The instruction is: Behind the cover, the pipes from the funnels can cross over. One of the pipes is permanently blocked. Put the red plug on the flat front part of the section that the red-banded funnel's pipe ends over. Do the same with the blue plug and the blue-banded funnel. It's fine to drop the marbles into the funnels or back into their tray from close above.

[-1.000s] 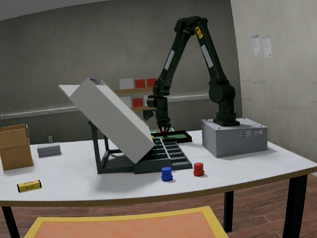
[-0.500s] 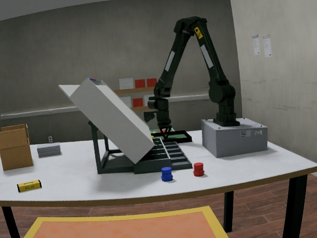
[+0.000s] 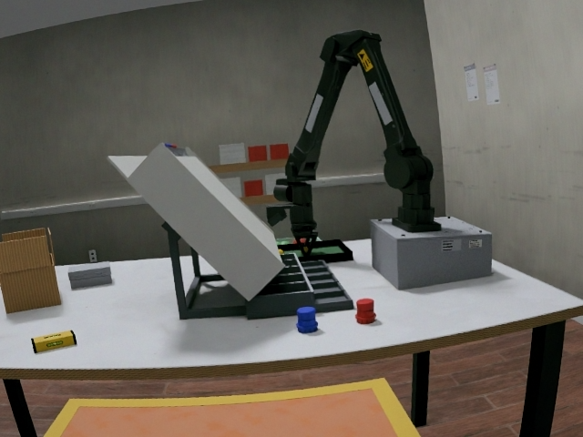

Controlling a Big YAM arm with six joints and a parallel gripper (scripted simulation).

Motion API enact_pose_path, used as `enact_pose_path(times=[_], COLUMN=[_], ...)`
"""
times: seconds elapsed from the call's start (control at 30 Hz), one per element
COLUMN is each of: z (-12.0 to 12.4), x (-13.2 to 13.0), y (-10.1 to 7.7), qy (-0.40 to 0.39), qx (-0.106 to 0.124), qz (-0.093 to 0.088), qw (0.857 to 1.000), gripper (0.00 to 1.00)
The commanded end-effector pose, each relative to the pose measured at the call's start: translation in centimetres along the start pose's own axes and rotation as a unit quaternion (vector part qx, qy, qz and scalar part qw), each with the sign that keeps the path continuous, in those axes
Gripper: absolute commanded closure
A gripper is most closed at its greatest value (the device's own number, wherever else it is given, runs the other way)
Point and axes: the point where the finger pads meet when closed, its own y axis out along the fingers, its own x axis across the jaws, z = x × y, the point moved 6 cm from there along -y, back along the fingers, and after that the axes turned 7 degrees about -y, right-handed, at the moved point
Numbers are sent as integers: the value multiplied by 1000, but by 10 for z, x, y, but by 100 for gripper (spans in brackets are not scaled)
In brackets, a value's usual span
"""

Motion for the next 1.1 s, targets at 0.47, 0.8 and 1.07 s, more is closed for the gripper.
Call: enact_pose_path(times=[0.47,0.8,1.07], z=[8,8,8], x=[1,0,0], y=[4,3,2], qy=[1,-1,-2], qx=[-3,-4,-4], qz=[4,6,8], qw=[1000,1000,1000], gripper=[20,20,20])
